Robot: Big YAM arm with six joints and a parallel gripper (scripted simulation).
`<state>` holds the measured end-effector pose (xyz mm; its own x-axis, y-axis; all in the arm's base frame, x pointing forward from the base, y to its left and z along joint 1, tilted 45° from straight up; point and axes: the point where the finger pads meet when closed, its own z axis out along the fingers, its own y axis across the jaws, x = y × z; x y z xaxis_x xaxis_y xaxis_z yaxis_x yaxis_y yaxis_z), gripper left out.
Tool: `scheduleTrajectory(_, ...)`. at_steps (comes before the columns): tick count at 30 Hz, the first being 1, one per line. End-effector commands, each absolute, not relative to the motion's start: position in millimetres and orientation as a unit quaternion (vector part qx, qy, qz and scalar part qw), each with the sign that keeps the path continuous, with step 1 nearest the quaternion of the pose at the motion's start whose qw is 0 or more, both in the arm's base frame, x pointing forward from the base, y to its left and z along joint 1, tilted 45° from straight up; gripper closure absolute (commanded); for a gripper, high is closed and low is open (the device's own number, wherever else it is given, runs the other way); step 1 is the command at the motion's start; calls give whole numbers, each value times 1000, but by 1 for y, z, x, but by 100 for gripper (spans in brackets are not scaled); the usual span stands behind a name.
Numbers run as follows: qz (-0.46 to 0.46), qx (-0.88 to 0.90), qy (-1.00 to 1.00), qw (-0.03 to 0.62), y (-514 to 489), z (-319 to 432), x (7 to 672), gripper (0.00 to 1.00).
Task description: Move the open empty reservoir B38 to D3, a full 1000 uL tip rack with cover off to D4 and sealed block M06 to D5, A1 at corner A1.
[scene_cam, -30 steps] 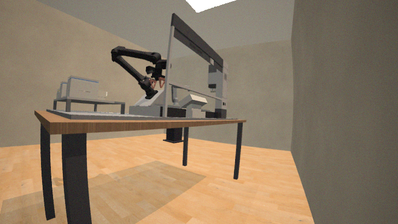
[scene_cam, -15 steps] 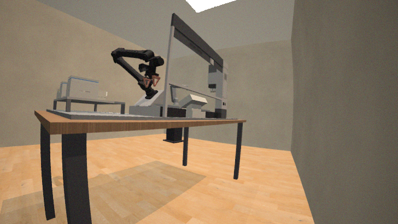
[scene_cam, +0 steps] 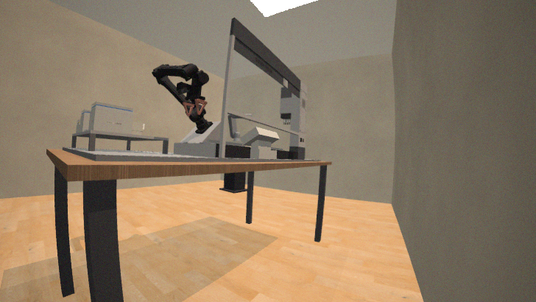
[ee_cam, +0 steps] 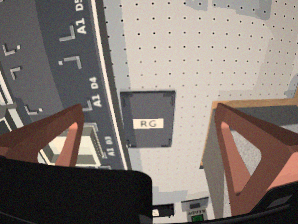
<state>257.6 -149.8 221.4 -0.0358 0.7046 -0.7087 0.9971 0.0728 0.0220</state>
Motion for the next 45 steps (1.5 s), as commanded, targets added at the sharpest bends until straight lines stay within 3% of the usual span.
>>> scheduleTrajectory(1,-241,623,674,315,-163,260,270,0)
scheduleTrajectory(30,-248,612,680,319,-233,338,279,0)
scheduleTrajectory(45,-257,616,680,303,-241,320,201,0)
